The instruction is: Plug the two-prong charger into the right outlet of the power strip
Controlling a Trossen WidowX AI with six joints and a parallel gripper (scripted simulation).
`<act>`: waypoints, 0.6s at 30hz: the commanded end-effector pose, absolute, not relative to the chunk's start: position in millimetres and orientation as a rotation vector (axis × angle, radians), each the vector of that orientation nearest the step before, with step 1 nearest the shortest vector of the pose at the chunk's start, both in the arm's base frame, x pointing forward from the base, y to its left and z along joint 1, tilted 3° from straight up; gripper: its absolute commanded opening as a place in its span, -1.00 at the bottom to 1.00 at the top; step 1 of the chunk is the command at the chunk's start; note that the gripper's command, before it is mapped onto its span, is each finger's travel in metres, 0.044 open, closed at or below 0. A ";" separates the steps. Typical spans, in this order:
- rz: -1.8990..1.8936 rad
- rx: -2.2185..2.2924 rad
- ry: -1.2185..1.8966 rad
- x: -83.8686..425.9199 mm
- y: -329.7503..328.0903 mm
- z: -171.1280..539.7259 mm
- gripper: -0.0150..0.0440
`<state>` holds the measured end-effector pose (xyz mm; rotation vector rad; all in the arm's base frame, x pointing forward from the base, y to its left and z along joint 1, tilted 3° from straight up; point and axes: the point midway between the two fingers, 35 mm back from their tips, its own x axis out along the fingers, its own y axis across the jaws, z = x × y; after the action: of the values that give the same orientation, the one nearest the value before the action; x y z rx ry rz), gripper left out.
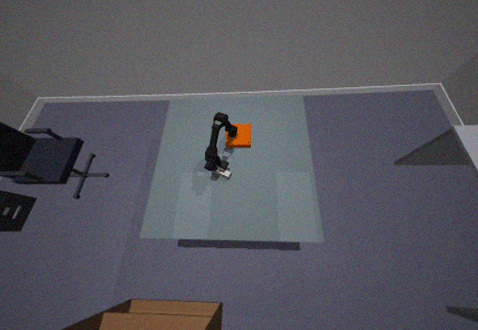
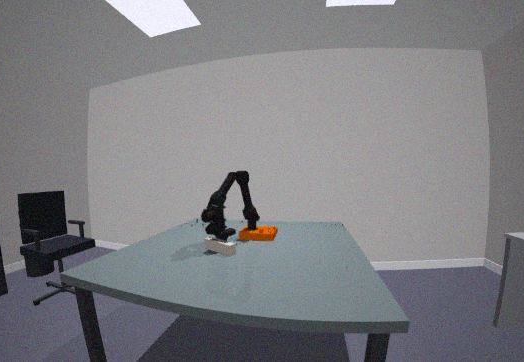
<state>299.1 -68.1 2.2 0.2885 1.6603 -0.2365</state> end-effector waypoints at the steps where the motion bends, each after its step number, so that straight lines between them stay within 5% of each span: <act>1: -0.238 0.282 1.631 306.2 -70.3 1.6 -0.49; 18: -0.238 0.282 1.631 304.4 -69.7 2.4 -0.49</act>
<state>298.8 -68.0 1.8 0.2881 1.6572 -0.2365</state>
